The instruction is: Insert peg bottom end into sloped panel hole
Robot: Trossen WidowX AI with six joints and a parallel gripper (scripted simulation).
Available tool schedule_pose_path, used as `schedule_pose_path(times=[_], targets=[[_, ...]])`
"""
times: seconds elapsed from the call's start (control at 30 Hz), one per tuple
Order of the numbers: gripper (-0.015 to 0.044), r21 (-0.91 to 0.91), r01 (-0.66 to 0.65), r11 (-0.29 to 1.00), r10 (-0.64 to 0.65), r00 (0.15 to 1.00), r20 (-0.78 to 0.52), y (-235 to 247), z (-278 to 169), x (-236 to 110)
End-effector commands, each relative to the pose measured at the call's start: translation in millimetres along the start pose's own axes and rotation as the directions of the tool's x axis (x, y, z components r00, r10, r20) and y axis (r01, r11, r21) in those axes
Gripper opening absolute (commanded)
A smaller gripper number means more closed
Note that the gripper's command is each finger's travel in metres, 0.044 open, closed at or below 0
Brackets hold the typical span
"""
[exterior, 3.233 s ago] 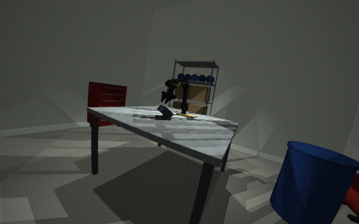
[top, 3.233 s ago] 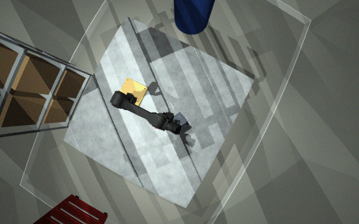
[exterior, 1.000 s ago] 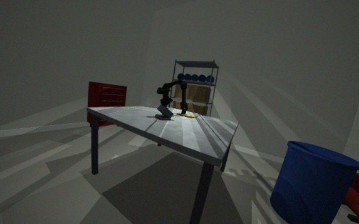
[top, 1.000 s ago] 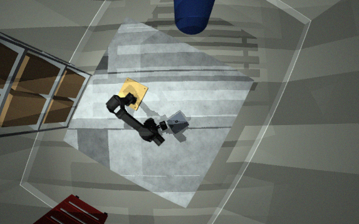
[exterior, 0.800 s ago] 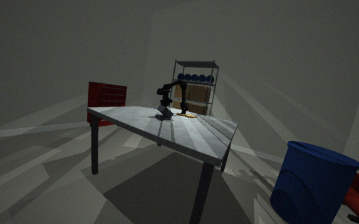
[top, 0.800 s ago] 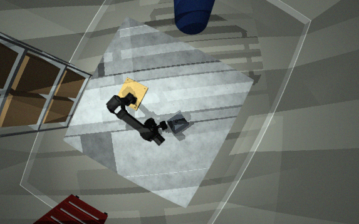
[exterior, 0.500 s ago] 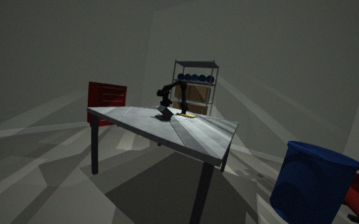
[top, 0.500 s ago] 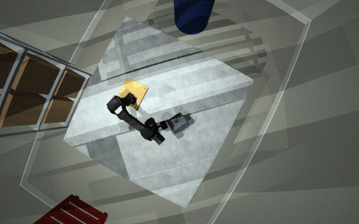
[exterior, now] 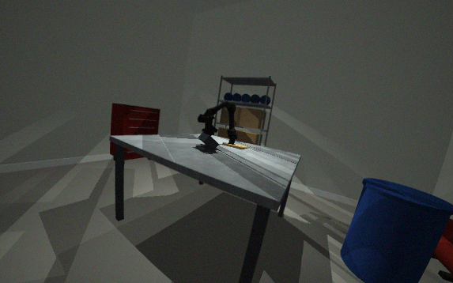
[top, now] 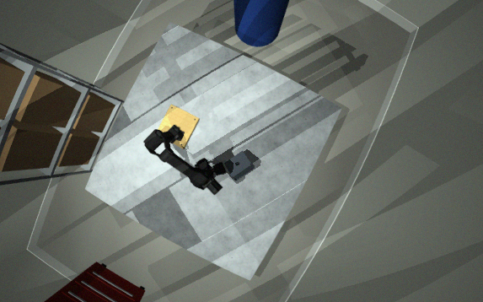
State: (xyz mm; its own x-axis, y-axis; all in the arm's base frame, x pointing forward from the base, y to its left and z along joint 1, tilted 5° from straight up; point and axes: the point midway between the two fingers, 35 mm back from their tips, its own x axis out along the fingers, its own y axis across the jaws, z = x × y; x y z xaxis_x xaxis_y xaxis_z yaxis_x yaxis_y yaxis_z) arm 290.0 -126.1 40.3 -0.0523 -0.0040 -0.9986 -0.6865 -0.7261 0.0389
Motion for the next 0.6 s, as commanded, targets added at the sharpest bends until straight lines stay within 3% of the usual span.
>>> schedule_pose_path(times=[0.0,0.17,0.4,0.57], targets=[[0.0177,0.0,0.0,1.0,0.0,1.0,-0.001,0.0,-0.2,-0.5],[0.0046,0.0,0.0,1.0,0.0,1.0,-0.001,0.0,-0.2,-0.5],[0.0,0.0,0.0,1.0,0.0,1.0,-0.001,0.0,-0.2,-0.5],[0.0,0.0,0.0,1.0,0.0,1.0,-0.001,-0.2,-0.8,-4.1]])
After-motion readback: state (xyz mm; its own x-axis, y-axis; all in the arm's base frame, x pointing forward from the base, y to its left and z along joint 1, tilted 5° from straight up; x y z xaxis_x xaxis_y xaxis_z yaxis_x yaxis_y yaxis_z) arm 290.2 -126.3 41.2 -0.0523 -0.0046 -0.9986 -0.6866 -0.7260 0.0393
